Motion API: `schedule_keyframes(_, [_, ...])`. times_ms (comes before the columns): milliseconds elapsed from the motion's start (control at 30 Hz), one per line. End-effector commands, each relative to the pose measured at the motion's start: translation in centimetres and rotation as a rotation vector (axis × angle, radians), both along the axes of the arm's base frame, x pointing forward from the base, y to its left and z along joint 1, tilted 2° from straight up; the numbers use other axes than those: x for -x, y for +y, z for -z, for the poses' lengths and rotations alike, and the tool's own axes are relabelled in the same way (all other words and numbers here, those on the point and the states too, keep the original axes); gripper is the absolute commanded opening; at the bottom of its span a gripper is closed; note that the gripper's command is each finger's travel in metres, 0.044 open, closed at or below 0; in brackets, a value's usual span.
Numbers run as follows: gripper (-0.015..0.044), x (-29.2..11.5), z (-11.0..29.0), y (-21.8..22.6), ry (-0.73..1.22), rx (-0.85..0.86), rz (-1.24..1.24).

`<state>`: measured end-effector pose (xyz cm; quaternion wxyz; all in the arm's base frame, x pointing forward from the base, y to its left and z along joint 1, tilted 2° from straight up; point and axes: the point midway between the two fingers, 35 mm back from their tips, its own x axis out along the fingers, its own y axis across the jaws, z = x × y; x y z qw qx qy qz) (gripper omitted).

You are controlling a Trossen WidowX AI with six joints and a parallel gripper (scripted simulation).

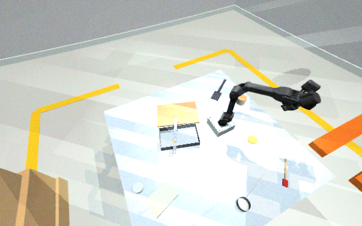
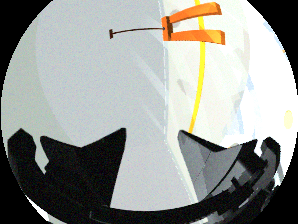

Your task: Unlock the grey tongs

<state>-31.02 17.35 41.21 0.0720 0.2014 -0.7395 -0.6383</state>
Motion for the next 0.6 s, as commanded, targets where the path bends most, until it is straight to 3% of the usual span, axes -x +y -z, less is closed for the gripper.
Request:
schedule_keyframes(0, [0.0260,-0.6,1.0,2.0,-0.005,-0.060,0.074])
schedule_keyframes(167, [0.0260,-3.0,3.3,7.0,-0.035,-0.198,0.246])
schedule_keyframes(567, [0.0260,-14.3,8.2,17.2,-0.180,-0.460,0.633])
